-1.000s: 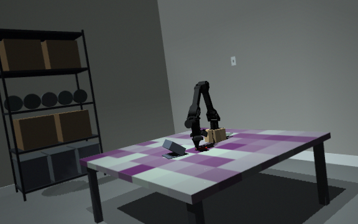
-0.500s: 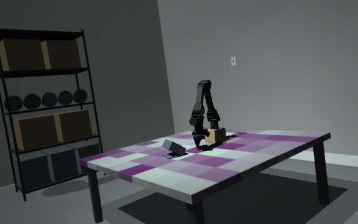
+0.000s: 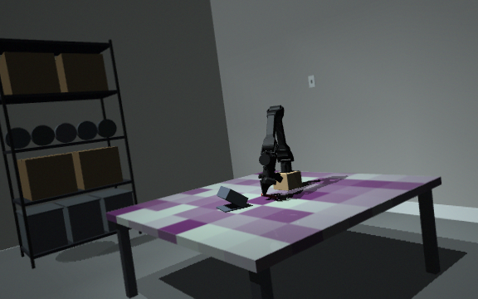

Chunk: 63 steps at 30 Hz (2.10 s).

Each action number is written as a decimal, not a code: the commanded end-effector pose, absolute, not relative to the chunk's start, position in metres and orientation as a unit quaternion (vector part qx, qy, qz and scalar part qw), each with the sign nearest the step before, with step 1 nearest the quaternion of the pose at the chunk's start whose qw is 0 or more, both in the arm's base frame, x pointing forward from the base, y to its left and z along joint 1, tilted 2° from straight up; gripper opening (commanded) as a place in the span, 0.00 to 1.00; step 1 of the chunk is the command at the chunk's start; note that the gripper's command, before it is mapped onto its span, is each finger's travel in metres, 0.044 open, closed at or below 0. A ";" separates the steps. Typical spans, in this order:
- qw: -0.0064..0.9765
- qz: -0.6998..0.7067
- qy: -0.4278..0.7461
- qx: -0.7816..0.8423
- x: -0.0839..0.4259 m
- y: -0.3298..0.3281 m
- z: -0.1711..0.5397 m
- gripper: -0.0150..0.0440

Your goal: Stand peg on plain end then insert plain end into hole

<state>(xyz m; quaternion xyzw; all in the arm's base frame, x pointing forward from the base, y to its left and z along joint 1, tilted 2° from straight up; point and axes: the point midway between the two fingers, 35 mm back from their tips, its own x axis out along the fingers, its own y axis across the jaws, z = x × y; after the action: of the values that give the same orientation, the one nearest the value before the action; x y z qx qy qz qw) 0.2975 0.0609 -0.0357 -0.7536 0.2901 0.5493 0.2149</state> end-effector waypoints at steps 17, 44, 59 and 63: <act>0.189 0.486 0.308 -0.796 0.287 0.067 -0.029 0.34; 0.152 0.391 0.328 -0.846 0.275 0.079 -0.021 0.34; 0.130 0.336 0.337 -0.870 0.268 0.085 -0.018 0.34; 0.124 0.321 0.339 -0.876 0.266 0.087 -0.017 0.34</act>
<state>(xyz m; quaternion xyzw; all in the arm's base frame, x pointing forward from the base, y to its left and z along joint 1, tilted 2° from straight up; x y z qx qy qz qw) 0.2684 0.0872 -0.0164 -0.8726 0.3364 0.3291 0.1308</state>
